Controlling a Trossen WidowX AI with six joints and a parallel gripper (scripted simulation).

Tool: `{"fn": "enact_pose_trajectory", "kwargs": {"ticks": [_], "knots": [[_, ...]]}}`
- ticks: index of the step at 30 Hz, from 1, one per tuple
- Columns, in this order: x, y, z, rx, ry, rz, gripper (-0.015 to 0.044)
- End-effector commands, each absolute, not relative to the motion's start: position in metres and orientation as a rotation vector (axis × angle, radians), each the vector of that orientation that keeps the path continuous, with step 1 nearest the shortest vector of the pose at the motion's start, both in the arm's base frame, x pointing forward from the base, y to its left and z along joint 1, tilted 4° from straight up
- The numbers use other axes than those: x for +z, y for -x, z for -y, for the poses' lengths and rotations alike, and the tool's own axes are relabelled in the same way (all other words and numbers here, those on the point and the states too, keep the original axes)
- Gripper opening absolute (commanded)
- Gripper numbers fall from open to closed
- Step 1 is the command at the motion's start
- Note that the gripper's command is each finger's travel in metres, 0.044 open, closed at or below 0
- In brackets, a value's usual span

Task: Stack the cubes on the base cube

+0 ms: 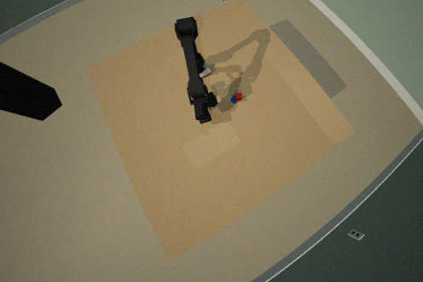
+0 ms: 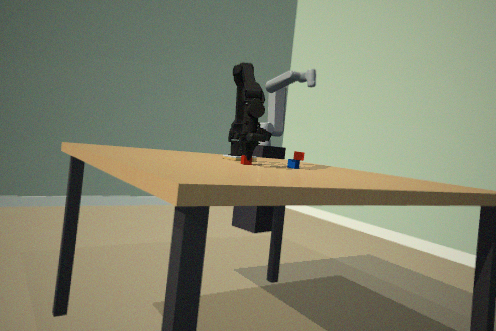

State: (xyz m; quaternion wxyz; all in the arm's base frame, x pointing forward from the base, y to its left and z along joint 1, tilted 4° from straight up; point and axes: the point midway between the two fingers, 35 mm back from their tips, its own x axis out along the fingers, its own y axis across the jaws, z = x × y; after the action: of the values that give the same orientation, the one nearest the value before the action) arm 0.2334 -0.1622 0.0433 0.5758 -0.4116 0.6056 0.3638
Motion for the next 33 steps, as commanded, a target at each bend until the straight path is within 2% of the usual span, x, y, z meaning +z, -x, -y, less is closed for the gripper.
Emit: {"fn": "enact_pose_trajectory", "kwargs": {"ticks": [1, 33], "knots": [[0.041, -0.232, 0.162, 0.858, 0.964, -1.421, 0.0105], [0.134, -0.236, 0.157, 0.857, 0.964, -1.42, 0.0105]]}}
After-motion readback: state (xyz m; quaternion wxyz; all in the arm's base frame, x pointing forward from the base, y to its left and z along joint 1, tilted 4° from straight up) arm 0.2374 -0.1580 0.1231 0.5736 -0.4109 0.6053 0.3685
